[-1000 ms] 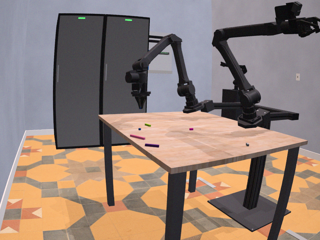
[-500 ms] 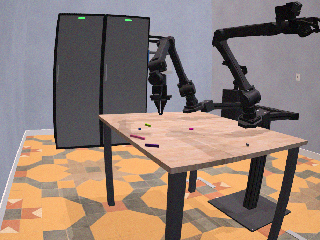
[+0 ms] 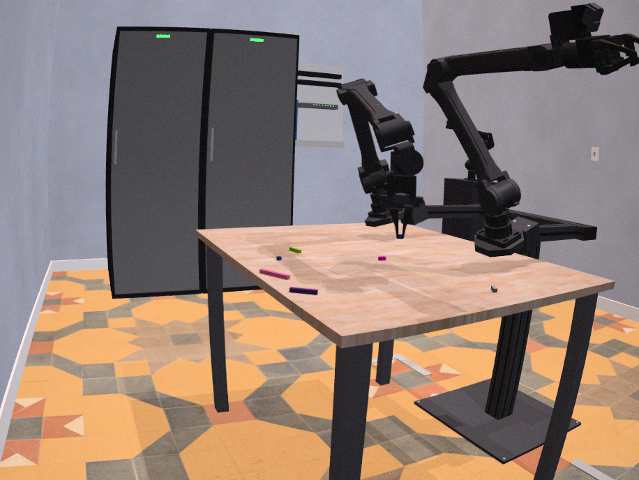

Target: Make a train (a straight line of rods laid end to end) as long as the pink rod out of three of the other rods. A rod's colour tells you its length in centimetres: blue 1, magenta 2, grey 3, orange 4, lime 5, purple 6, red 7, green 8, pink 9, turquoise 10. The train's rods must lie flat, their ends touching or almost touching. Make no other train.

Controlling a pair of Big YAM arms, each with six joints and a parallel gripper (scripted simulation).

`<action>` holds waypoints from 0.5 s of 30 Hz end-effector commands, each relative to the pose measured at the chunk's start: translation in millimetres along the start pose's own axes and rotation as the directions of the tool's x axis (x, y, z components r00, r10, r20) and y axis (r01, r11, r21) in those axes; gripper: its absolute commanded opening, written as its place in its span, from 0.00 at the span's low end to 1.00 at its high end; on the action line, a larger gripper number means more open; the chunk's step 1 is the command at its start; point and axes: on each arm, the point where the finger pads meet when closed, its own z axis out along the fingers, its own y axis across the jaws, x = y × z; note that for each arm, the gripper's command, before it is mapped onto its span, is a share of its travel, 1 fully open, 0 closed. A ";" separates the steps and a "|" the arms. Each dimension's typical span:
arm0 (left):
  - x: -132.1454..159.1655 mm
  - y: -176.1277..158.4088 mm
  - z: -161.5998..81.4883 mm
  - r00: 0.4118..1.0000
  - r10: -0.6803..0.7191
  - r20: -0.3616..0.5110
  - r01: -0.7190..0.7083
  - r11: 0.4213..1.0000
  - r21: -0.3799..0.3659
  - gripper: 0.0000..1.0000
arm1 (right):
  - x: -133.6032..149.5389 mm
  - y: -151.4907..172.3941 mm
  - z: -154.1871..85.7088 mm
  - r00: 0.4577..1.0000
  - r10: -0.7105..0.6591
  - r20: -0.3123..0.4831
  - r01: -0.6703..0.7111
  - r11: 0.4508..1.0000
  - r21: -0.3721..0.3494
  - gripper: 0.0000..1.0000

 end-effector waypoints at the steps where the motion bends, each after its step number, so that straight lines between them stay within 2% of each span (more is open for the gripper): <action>1: -10.8 7.2 -6.5 0.999 -0.015 0.032 0.015 1.000 -0.017 1.00 | -21.5 -12.7 -6.4 0.994 0.110 0.005 -0.110 0.994 0.009 0.04; 2: -10.8 7.2 -6.5 0.999 -0.015 0.032 0.015 1.000 -0.017 1.00 | -21.5 -12.6 -6.4 0.994 0.110 0.005 -0.110 0.994 0.009 0.04; 3: -10.8 7.2 -6.5 0.999 -0.015 0.032 0.015 1.000 -0.017 1.00 | -26.7 -21.5 -33.1 0.991 0.125 0.046 -0.125 0.992 -0.004 0.04; 7: -10.8 7.2 -6.5 0.999 -0.015 0.032 0.015 1.000 -0.017 1.00 | -26.6 -21.3 -33.1 0.991 0.125 0.046 -0.125 0.992 -0.005 0.04; 9: -10.8 7.2 -6.5 0.999 -0.015 0.032 0.015 1.000 -0.017 1.00 | -21.5 -12.4 -6.5 0.994 0.110 0.004 -0.110 0.994 0.007 0.04; 11: -10.8 7.2 -6.5 0.999 -0.015 0.032 0.015 1.000 -0.017 1.00 | -19.4 7.6 -13.4 0.997 0.079 0.014 -0.079 0.997 0.002 0.04; 15: -10.8 7.2 -6.5 0.999 -0.015 0.032 0.015 1.000 -0.017 1.00 | -14.7 8.2 -9.4 0.997 0.075 0.003 -0.075 0.997 0.004 0.04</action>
